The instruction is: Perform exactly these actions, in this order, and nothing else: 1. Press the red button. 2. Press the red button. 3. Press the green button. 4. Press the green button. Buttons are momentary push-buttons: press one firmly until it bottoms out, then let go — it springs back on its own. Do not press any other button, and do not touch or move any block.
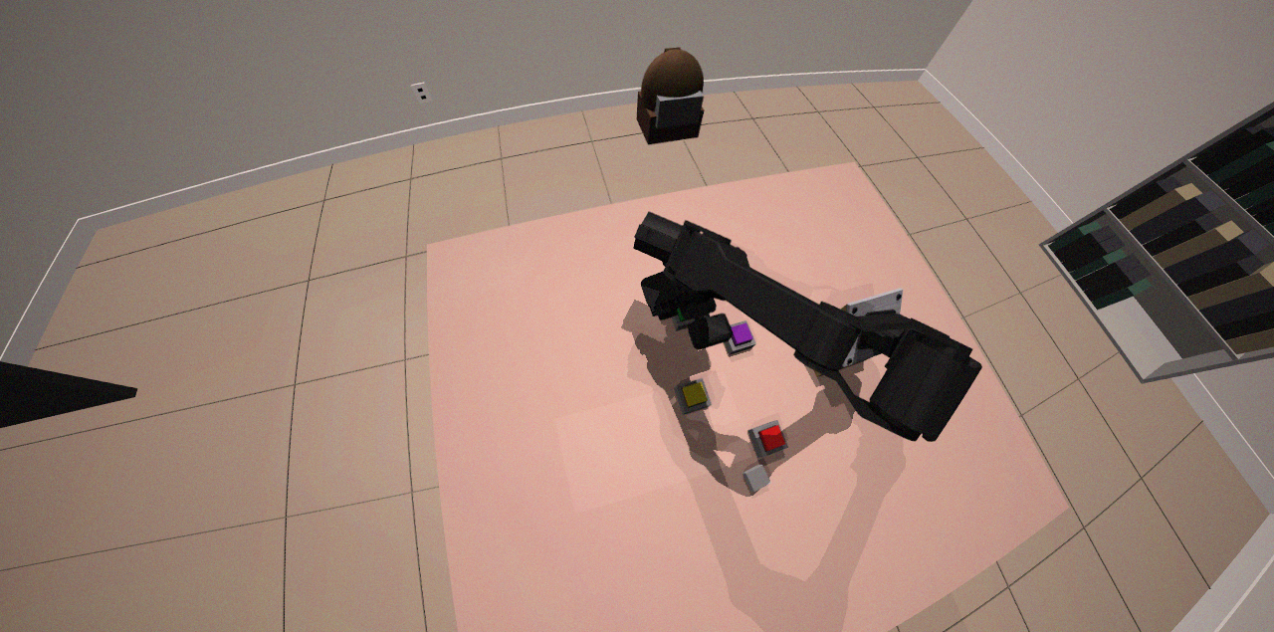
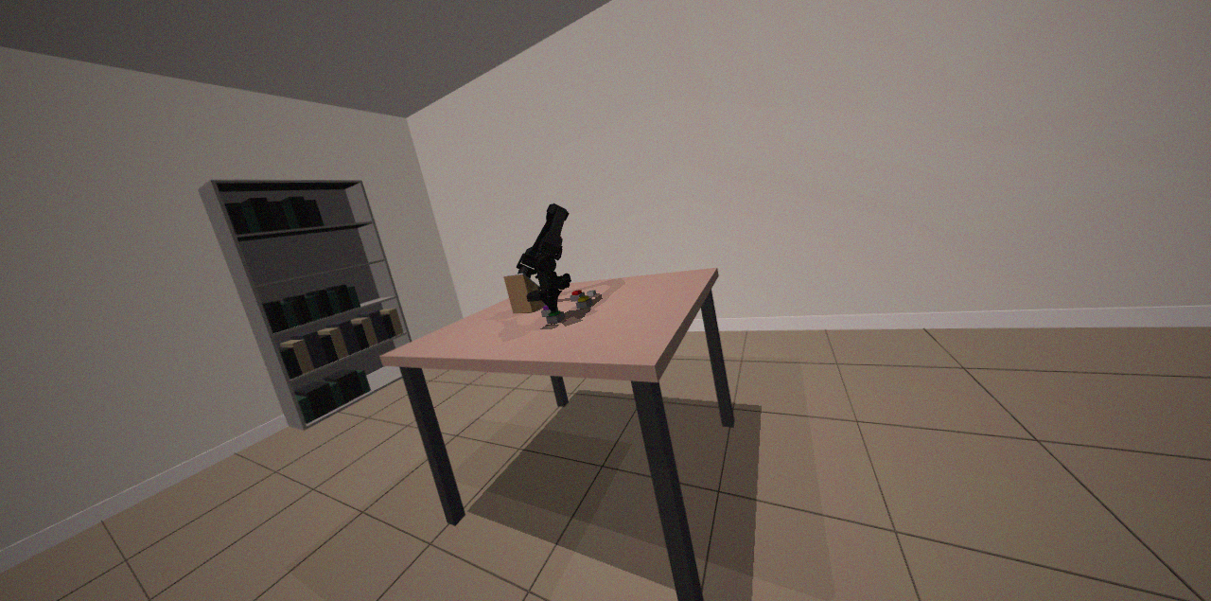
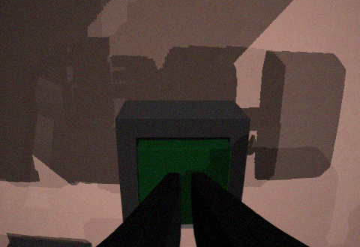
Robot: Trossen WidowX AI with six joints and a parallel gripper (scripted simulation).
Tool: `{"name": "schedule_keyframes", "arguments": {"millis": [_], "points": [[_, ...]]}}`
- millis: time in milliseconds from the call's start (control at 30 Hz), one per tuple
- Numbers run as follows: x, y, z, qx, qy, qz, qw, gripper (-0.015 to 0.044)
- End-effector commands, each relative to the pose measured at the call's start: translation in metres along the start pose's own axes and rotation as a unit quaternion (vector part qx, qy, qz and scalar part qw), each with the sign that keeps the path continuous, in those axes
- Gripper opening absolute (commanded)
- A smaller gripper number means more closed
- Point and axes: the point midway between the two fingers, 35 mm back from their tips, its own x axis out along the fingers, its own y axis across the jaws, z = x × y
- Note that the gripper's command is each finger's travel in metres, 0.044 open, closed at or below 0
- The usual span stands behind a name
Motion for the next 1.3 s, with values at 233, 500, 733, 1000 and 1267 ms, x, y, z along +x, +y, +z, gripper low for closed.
{"name": "schedule_keyframes", "arguments": {"millis": [233, 500, 733, 1000, 1267], "points": [[-0.022, 0.000, -0.001, 0.003, 0.001, 0.001, 1.000, 0.0020], [-0.040, 0.020, 0.011, 0.006, 0.002, -0.004, 1.000, 0.0099], [-0.069, 0.131, 0.044, 0.010, 0.001, -0.021, 1.000, 0.0283], [-0.086, 0.264, 0.029, 0.009, -0.002, -0.014, 1.000, 0.0400], [-0.097, 0.356, -0.024, 0.007, 0.003, 0.010, 1.000, 0.0400]]}}
